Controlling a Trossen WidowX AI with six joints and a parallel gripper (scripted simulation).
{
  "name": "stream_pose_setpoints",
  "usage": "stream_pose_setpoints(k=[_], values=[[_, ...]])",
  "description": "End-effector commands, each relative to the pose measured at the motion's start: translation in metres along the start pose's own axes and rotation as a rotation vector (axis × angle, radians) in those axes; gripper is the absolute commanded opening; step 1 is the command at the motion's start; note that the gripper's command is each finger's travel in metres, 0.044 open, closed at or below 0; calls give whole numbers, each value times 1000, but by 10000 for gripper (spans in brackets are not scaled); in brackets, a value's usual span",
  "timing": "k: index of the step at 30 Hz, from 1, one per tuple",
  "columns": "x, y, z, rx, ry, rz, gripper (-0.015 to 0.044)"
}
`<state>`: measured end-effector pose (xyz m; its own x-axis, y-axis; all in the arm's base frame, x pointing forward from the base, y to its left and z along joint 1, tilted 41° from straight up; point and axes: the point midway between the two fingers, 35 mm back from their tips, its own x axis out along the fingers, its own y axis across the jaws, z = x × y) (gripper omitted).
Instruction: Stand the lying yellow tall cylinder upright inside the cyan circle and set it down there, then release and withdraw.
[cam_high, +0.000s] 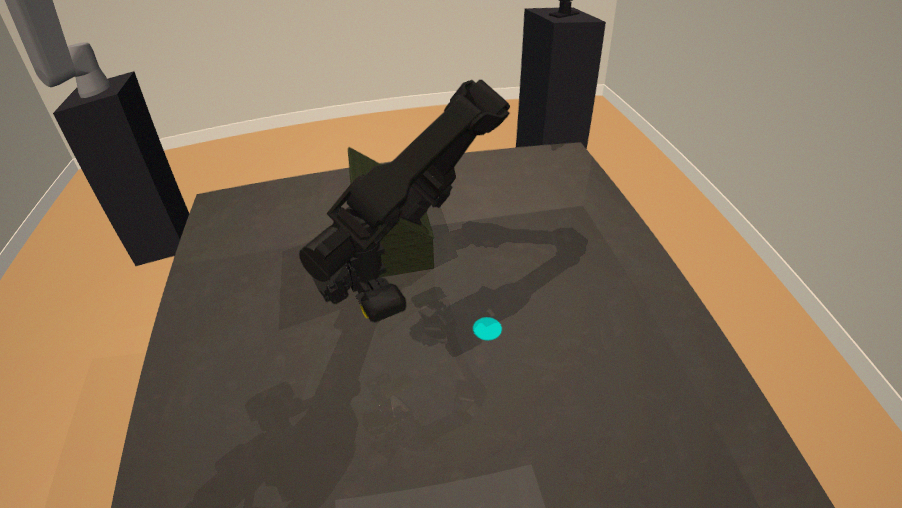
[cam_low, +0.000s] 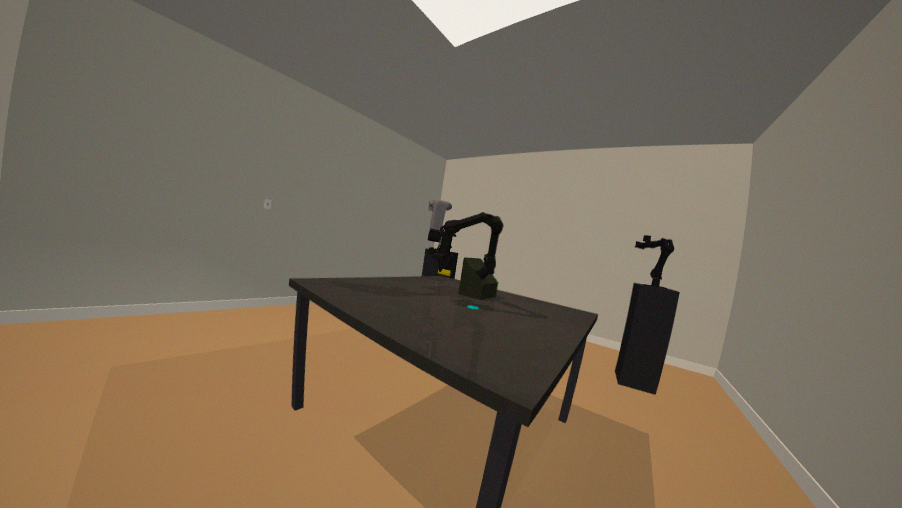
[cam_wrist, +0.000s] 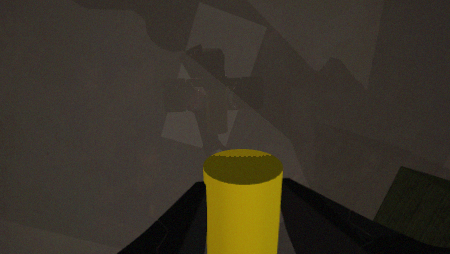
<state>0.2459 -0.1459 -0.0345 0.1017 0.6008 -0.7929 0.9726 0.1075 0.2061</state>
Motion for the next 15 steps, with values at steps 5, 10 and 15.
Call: stream_pose_setpoints(k=[5,10,15], values=[[-5,15,-23,-92,-4,6,105],[-7,23,-37,-151,-6,7,105],[-9,31,-52,-210,-7,8,105]])
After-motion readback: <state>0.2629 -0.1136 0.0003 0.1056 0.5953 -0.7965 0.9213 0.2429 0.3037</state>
